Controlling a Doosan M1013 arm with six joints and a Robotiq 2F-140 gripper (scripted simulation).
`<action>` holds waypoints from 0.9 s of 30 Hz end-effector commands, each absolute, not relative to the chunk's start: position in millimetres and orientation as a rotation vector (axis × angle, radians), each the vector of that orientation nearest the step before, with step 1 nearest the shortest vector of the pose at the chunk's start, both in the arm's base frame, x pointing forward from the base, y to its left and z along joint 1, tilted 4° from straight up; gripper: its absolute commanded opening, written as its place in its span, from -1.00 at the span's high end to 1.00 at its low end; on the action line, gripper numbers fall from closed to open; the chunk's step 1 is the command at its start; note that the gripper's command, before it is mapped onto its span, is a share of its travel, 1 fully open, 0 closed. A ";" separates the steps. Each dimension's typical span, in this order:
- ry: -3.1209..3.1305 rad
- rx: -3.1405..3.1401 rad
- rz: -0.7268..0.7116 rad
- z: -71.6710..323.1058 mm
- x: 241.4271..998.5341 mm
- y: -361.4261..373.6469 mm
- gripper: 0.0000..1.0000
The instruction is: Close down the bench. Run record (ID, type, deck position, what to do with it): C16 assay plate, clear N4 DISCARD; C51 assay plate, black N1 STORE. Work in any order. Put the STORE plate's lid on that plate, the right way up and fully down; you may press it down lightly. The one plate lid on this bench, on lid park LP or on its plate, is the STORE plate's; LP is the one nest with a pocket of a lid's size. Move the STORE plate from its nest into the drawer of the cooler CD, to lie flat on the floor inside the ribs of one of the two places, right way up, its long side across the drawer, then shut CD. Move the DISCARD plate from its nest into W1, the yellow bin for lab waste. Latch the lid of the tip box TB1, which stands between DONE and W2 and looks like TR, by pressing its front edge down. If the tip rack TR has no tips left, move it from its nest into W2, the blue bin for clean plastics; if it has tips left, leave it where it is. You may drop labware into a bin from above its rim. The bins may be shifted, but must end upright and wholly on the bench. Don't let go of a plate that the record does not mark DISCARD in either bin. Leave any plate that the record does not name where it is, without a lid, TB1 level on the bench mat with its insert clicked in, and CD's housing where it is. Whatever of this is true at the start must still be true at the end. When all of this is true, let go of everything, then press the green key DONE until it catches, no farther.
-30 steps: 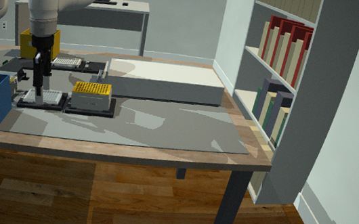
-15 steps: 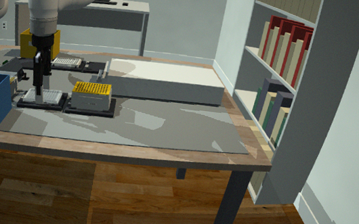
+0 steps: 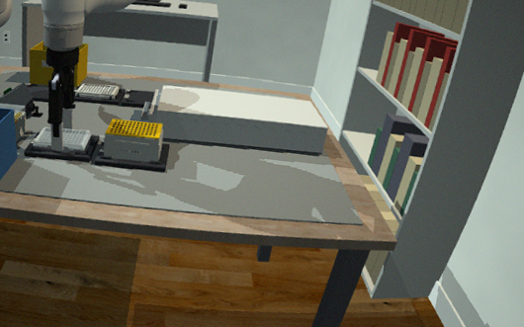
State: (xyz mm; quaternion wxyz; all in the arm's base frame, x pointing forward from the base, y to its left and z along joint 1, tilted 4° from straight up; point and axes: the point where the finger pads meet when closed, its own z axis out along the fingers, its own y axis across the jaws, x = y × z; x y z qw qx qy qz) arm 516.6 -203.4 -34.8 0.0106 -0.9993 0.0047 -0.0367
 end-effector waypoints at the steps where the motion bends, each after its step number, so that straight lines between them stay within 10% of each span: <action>1: 0.015 -3.118 -0.115 -33.9 516.6 -203.4 1.00; 27: 0.015 -3.118 -0.115 -7.9 514.7 -204.0 1.00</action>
